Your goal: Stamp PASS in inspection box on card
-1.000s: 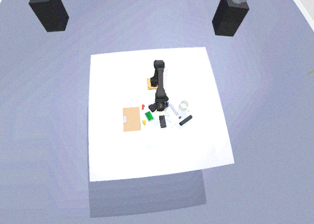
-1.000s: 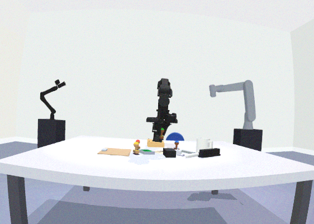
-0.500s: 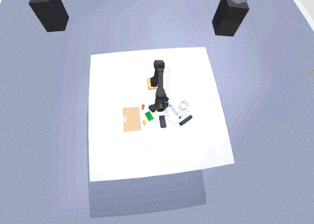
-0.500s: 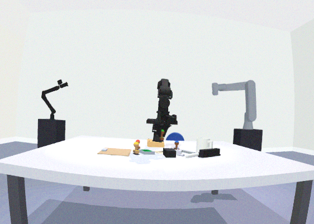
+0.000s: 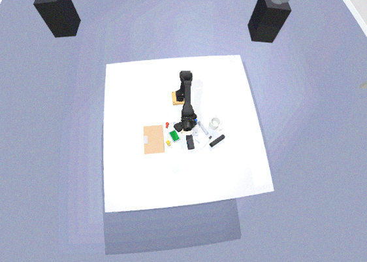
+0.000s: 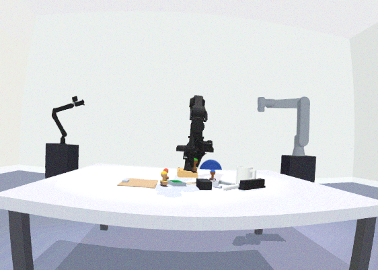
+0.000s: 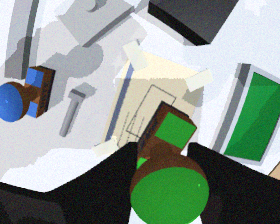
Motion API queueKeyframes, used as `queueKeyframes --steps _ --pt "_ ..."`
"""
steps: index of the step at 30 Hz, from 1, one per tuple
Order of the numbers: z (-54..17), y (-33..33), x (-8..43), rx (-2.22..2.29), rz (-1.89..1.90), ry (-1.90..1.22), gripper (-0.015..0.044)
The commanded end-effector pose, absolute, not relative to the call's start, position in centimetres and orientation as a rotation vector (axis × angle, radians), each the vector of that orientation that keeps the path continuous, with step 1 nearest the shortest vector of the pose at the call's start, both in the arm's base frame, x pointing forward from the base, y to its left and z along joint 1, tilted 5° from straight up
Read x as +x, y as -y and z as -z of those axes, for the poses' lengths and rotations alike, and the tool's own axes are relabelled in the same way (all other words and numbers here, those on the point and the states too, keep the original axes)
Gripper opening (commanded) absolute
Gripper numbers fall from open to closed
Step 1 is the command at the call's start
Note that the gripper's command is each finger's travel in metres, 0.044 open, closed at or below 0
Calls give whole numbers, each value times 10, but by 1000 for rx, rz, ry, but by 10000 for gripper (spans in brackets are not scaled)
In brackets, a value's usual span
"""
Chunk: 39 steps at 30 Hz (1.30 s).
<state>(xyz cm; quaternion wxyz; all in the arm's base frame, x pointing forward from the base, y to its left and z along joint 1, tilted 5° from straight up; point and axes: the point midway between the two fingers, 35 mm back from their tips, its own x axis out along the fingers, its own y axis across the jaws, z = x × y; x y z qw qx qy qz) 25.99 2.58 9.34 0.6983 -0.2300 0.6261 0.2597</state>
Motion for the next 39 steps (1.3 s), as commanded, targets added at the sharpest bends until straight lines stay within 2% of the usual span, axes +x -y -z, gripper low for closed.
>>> queueKeyframes --steps 1,39 --pt "-88 -26 258 -514 -580 -1402 0" --pt "-63 -28 260 -511 -578 -1398 0"
